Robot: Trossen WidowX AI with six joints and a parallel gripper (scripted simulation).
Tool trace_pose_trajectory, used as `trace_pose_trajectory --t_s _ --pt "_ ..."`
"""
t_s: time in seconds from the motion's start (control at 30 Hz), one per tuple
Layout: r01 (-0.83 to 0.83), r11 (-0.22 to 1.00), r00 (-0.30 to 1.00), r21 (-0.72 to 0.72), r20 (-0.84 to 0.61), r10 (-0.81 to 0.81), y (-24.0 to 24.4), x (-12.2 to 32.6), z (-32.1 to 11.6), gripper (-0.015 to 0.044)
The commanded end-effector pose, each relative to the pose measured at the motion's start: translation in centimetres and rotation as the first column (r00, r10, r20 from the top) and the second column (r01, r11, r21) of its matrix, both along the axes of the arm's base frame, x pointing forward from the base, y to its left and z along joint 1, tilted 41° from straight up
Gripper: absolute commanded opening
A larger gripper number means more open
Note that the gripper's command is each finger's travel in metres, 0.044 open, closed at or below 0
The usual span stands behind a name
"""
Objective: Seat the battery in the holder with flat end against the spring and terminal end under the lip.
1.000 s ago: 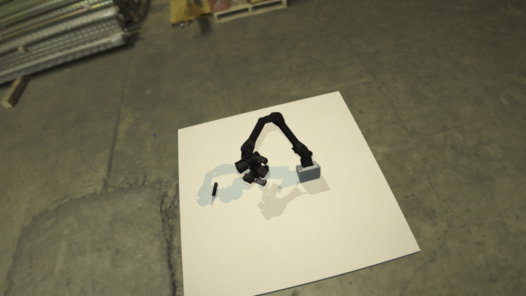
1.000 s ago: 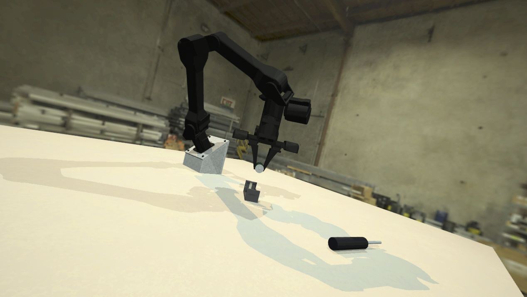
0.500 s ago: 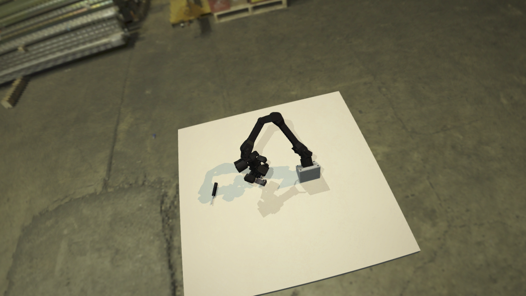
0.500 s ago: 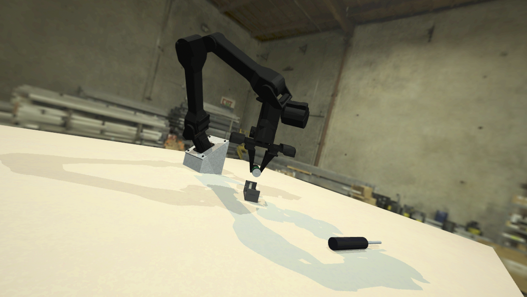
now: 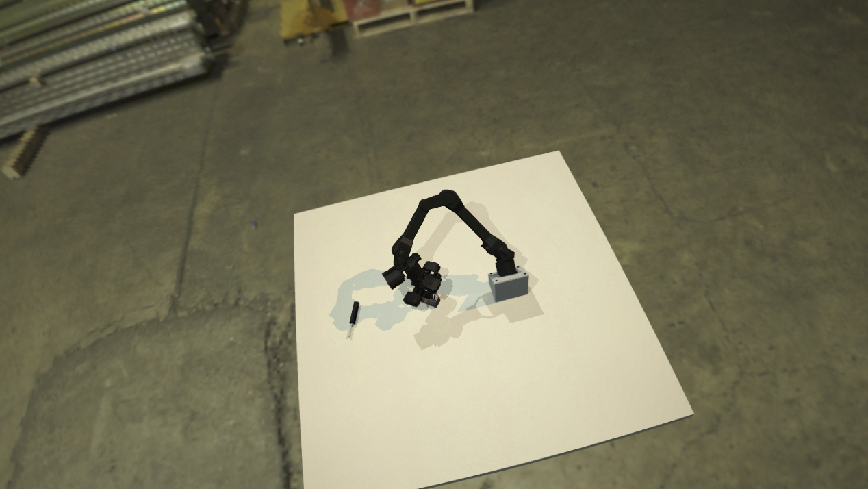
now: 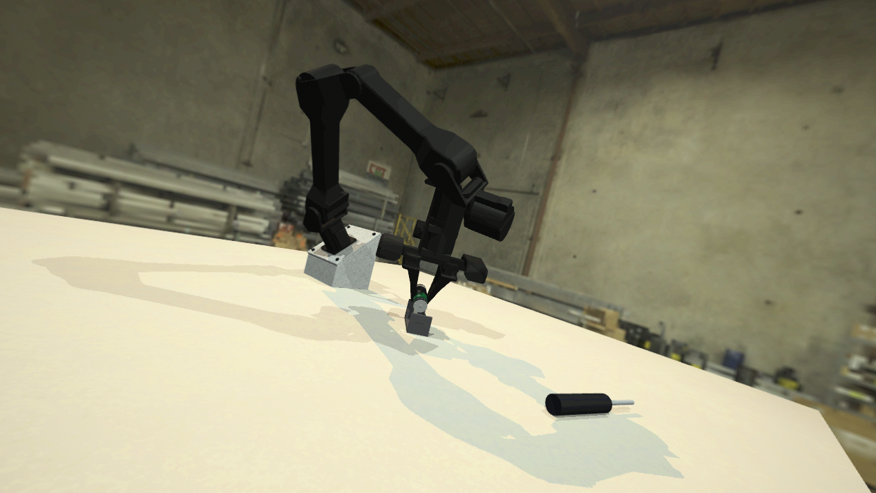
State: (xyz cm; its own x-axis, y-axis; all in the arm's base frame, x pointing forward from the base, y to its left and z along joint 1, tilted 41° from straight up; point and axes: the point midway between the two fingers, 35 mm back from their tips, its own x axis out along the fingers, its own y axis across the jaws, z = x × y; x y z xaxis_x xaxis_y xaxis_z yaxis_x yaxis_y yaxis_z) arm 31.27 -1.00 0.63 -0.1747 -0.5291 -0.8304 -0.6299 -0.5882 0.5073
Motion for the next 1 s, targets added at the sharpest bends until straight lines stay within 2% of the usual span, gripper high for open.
trace_pose_trajectory --t_s 0.0,0.97 --pt "0.016 1.0 1.0 0.023 -0.017 -0.016 -0.1 0.3 -0.1 0.0083" --pt "0.141 0.98 0.979 0.14 -0.17 -0.116 -1.5 1.0 -0.8 0.0083"
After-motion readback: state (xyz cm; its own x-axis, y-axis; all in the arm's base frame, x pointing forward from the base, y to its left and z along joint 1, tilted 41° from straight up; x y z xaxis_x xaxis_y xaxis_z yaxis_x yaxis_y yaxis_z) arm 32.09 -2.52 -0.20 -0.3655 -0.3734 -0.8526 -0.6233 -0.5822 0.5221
